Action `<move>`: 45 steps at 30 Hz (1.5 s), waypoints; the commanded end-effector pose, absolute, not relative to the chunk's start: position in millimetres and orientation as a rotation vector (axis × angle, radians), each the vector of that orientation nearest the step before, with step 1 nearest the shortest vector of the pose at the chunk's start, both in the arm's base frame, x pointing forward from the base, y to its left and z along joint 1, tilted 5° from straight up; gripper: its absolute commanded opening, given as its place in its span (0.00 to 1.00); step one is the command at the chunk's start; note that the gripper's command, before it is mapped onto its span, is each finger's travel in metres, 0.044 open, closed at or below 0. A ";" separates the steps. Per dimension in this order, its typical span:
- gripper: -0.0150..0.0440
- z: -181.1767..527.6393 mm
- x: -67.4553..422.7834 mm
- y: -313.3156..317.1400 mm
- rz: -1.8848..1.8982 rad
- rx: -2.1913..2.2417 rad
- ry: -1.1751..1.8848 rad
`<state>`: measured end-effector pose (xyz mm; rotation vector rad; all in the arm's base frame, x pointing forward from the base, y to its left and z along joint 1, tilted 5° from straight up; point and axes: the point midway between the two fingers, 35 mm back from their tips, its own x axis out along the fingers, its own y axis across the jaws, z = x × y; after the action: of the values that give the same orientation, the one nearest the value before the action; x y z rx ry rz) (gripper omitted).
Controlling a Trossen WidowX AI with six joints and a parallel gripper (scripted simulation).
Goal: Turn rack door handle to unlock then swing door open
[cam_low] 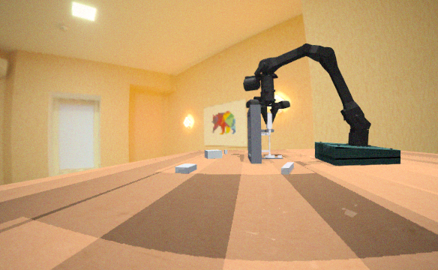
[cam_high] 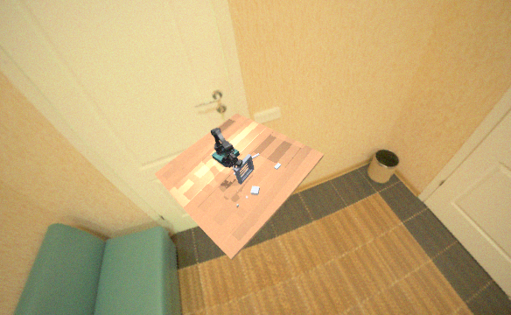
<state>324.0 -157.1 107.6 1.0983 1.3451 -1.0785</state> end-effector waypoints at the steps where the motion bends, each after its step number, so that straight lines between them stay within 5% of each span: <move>1: 0.27 108.3 324.0 -157.1 -1.209 1.222 1.268; 17: 0.27 108.2 324.0 -157.1 -1.524 1.516 1.044; 28: 0.73 108.2 324.0 -157.1 -1.524 1.516 1.044; 45: 0.73 108.3 324.0 -157.1 -0.937 0.966 1.410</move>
<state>324.0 -157.1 107.7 1.0528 1.3689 -1.0300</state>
